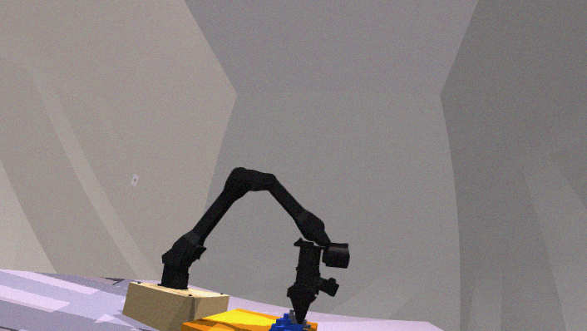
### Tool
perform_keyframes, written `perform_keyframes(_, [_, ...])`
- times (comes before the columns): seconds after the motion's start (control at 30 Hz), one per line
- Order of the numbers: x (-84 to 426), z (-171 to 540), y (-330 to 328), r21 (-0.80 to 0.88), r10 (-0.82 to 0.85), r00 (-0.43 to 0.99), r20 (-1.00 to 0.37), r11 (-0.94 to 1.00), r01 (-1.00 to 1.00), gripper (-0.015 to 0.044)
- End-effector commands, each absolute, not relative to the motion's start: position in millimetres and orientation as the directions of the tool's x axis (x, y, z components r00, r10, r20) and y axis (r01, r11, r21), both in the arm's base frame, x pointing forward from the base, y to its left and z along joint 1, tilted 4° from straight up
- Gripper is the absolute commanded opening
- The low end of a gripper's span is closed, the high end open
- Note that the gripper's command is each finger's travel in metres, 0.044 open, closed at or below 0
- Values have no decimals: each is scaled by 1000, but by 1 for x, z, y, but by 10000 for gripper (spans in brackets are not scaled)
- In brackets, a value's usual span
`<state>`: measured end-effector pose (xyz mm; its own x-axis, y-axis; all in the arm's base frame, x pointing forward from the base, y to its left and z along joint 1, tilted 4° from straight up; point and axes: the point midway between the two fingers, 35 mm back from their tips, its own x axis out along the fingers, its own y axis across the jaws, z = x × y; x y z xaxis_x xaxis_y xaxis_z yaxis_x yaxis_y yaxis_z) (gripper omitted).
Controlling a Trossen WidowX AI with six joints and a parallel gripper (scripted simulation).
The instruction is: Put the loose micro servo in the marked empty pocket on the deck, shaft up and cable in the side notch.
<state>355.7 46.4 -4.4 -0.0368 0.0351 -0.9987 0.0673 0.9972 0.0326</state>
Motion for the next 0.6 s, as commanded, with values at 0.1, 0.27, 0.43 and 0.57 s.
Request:
perform_keyframes(0.1, [356,19,46,30,33,-37,-999,997,70,187])
perform_keyframes(0.27, [350,31,45,30,33,-38,-999,997,70,187])
perform_keyframes(0.43, [336,43,47,33,35,-35,-999,997,69,293])
perform_keyframes(0.57, [301,70,50,32,35,-40,-999,997,69,398])
